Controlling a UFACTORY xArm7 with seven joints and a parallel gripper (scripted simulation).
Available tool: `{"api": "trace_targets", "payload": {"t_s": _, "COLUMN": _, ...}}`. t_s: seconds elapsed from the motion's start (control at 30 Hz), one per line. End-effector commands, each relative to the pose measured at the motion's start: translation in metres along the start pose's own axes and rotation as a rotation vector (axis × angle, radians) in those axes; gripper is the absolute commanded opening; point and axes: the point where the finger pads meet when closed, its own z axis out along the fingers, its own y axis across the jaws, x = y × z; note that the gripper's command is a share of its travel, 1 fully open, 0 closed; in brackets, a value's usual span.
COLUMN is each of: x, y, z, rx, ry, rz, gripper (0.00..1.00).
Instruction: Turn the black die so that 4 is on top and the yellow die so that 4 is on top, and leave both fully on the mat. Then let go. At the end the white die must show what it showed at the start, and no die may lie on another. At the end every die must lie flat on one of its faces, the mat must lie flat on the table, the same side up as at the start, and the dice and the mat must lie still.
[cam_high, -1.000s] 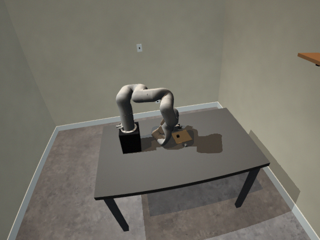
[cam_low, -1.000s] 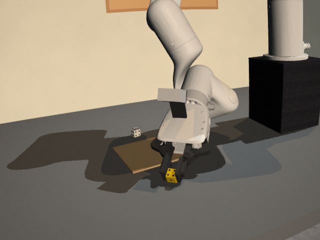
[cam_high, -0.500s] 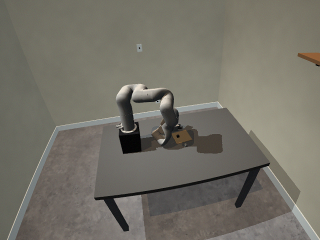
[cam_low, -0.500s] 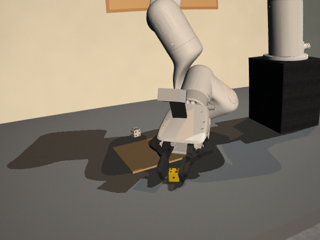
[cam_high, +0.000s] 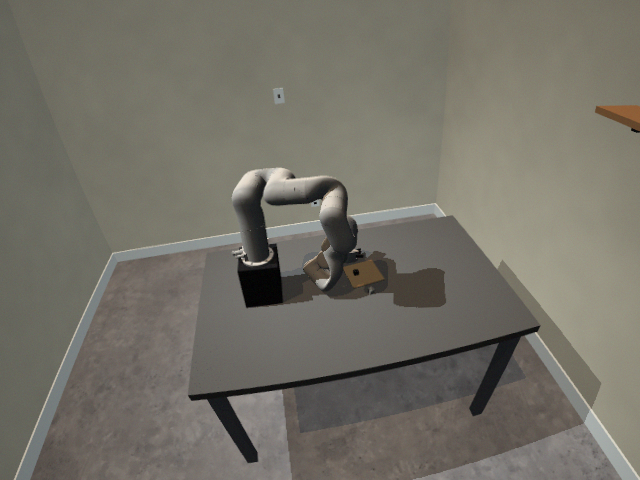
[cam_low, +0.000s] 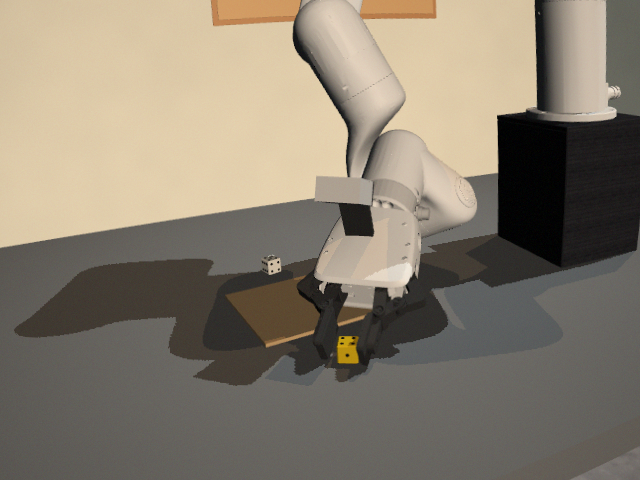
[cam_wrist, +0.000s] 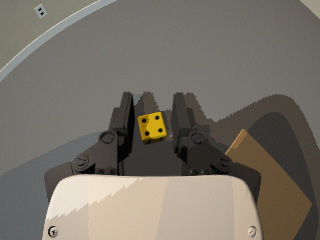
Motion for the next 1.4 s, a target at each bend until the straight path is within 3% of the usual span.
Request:
{"api": "trace_targets", "payload": {"t_s": 0.0, "x": 0.001, "y": 0.0, "z": 0.0, "rx": -0.001, "ry": 0.002, "rz": -0.001, "gripper": 0.36}}
{"api": "trace_targets", "payload": {"t_s": 1.0, "x": 0.001, "y": 0.0, "z": -0.001, "rx": -0.001, "ry": 0.002, "rz": -0.001, "gripper": 0.36}}
{"api": "trace_targets", "payload": {"t_s": 1.37, "x": 0.001, "y": 0.0, "z": -0.032, "rx": -0.001, "ry": 0.002, "rz": -0.001, "gripper": 0.36}}
